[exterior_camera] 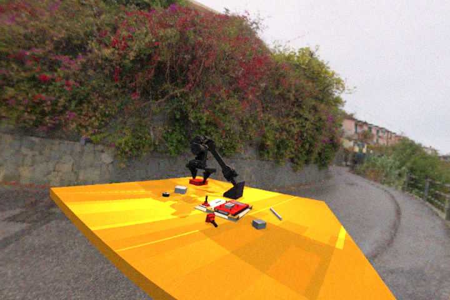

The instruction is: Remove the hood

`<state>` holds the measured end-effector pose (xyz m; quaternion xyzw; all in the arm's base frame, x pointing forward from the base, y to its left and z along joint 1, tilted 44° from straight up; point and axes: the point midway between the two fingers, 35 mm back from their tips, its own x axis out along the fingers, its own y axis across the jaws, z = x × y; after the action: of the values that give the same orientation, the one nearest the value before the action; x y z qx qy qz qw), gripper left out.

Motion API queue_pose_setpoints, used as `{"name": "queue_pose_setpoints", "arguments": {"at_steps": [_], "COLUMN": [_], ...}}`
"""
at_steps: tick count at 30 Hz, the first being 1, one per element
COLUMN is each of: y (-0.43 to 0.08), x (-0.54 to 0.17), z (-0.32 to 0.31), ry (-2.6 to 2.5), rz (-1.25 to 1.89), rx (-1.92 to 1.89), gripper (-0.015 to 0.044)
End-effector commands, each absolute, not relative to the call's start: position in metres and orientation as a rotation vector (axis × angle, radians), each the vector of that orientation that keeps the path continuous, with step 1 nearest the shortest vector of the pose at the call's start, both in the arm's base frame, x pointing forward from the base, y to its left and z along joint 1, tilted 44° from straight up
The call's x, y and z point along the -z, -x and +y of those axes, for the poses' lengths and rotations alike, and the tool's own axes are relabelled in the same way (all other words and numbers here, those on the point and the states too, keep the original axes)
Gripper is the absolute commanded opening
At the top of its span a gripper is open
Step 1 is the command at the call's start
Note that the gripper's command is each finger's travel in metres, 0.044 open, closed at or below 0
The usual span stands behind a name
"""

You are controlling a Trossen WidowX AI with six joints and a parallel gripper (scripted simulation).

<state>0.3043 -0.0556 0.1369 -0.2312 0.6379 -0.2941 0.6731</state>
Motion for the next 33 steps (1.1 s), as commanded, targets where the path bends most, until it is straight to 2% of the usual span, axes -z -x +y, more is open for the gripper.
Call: {"name": "queue_pose_setpoints", "arguments": {"at_steps": [1, 33], "y": [-0.303, -0.305], "x": [-0.134, -0.120], "z": [-0.059, -0.072], "ry": [0.529, 0.527], "rz": [1.441, 1.441], "rx": [0.663, 0.661], "gripper": [0.0000, 0.0000]}}
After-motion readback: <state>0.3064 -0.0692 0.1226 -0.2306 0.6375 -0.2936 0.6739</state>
